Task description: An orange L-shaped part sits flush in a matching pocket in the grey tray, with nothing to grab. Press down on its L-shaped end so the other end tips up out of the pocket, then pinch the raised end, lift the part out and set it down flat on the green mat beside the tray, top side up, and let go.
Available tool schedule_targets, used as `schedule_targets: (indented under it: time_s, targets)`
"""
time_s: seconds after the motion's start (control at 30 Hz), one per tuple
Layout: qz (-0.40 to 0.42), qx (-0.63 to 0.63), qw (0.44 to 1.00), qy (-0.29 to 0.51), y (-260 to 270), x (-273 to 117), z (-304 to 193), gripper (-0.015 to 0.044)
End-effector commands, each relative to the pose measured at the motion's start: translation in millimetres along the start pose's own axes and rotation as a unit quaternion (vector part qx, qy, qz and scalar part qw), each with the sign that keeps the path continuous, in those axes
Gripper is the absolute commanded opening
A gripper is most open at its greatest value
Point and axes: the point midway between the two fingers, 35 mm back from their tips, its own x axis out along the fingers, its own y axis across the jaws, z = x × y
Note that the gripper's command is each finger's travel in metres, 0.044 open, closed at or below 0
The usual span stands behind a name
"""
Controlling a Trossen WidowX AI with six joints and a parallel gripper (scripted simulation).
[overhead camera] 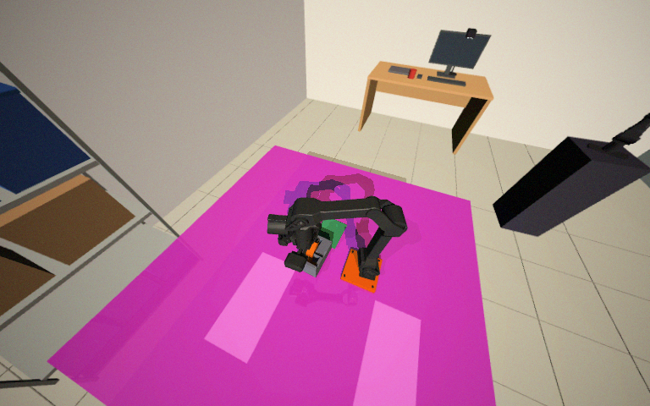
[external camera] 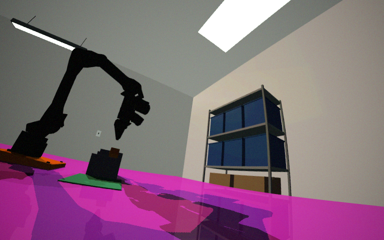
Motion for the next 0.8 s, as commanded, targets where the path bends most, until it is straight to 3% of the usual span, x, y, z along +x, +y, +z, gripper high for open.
schedule_targets:
  time_s: [0.0,0.23,0.5,0.77]
  targets:
    - [0.000,-0.101,0.995,0.001,-11.6,-0.6,0.7,0.0280]
    - [-0.002,-0.371,0.928,0.005,-40.5,-1.8,1.0,0.0280]
    - [0.000,-0.639,0.769,0.009,-71.8,-3.4,-2.7,0.0280]
    - [0.000,-0.659,0.752,0.009,-74.3,-3.6,-3.2,0.0280]
